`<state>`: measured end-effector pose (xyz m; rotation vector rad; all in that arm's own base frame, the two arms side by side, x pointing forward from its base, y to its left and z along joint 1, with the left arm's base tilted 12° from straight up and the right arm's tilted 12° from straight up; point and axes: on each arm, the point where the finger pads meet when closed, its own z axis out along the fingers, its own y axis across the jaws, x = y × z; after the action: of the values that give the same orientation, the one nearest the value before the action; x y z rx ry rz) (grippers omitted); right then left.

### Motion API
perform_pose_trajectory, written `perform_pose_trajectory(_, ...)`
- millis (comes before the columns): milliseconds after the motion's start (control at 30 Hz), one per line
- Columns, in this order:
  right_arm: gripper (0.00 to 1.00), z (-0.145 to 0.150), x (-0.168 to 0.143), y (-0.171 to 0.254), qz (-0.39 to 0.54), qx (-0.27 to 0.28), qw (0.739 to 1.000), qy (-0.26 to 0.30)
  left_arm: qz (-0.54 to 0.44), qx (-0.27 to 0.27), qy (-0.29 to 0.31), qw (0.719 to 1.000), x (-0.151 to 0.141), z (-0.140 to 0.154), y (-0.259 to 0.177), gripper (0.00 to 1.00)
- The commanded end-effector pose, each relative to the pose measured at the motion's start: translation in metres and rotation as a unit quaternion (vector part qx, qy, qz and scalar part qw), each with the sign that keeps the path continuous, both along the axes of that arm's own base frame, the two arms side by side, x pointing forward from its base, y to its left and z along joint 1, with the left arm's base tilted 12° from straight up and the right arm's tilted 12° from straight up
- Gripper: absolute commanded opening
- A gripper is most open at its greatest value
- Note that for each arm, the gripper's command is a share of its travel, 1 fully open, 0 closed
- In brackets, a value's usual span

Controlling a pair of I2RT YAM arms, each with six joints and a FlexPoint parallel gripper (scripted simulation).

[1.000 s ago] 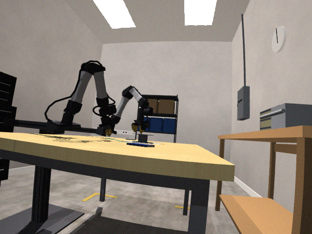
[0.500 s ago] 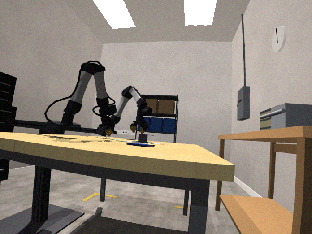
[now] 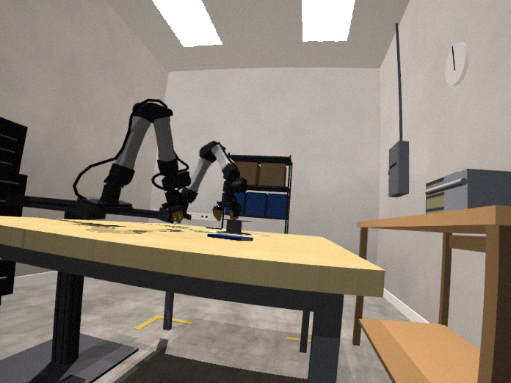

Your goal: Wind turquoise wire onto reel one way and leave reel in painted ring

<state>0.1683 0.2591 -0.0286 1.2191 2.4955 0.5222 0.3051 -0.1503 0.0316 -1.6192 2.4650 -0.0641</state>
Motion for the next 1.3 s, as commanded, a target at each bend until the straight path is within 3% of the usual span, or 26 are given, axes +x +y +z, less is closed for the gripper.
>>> perform_pose_trajectory(0, 0.00, 0.006, 0.004, 0.010, 0.000, 0.013, 1.000, -0.003, 0.005, 0.005, -0.007, 1.000, 0.005, -0.005, 0.004, 0.82)
perform_pose_trajectory(200, 0.00, 0.006, 0.004, 0.011, 0.000, 0.013, 1.000, -0.003, 0.005, 0.005, -0.007, 1.000, 0.004, -0.005, 0.004, 0.77)
perform_pose_trajectory(600, 0.00, 0.008, 0.005, 0.012, 0.000, 0.012, 1.000, -0.003, 0.005, 0.005, -0.007, 1.000, 0.004, -0.005, 0.004, 0.57)
perform_pose_trajectory(867, 0.00, 0.008, 0.005, 0.012, 0.000, 0.012, 1.000, -0.003, -0.009, 0.007, -0.006, 1.000, 0.007, -0.006, 0.003, 0.57)
perform_pose_trajectory(1100, 0.00, 0.008, 0.005, 0.010, 0.000, 0.010, 1.000, -0.001, -0.114, 0.028, 0.002, 0.993, 0.015, -0.003, 0.017, 0.57)
perform_pose_trajectory(1267, 0.00, 0.008, 0.004, 0.010, -0.001, 0.001, 1.000, 0.005, -0.263, 0.056, 0.014, 0.963, 0.031, 0.002, 0.034, 0.57)
